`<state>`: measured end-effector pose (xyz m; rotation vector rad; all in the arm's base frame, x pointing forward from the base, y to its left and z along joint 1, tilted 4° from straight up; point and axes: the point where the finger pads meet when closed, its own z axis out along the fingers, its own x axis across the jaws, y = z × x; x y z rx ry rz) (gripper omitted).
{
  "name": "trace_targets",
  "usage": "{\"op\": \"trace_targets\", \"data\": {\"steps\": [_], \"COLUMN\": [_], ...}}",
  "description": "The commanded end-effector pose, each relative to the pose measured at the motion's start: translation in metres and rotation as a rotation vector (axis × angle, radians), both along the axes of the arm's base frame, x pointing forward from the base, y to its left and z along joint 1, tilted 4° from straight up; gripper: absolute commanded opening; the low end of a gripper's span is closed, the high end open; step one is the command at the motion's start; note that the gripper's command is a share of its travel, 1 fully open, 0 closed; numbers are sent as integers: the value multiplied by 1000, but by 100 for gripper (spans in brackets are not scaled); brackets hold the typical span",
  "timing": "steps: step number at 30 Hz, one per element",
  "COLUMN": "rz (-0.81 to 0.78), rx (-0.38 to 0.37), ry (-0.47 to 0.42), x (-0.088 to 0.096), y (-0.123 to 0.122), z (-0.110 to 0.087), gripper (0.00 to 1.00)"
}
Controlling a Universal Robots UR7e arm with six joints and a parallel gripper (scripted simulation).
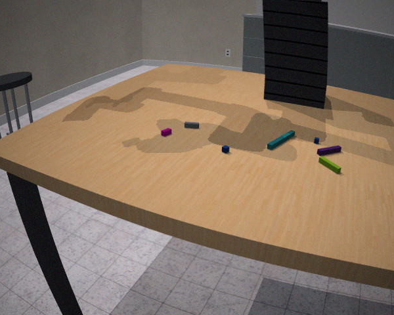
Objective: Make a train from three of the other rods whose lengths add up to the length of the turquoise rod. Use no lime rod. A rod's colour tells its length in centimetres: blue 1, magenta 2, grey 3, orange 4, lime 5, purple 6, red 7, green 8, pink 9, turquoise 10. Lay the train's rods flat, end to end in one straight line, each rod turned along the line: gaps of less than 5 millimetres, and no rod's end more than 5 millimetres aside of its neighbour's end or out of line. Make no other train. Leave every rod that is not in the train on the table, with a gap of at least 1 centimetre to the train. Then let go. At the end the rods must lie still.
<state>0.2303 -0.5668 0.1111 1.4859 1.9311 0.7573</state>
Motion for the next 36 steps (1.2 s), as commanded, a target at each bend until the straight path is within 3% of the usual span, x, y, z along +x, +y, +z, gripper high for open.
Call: {"op": "trace_targets", "data": {"steps": [1,22,36], "rz": [0,2,47], "rx": [-2,-1,14], "ry": [0,1,29], "x": [0,1,25], "y": [0,1,16], "z": [1,0,-19], "gripper": [100,100,100]}}
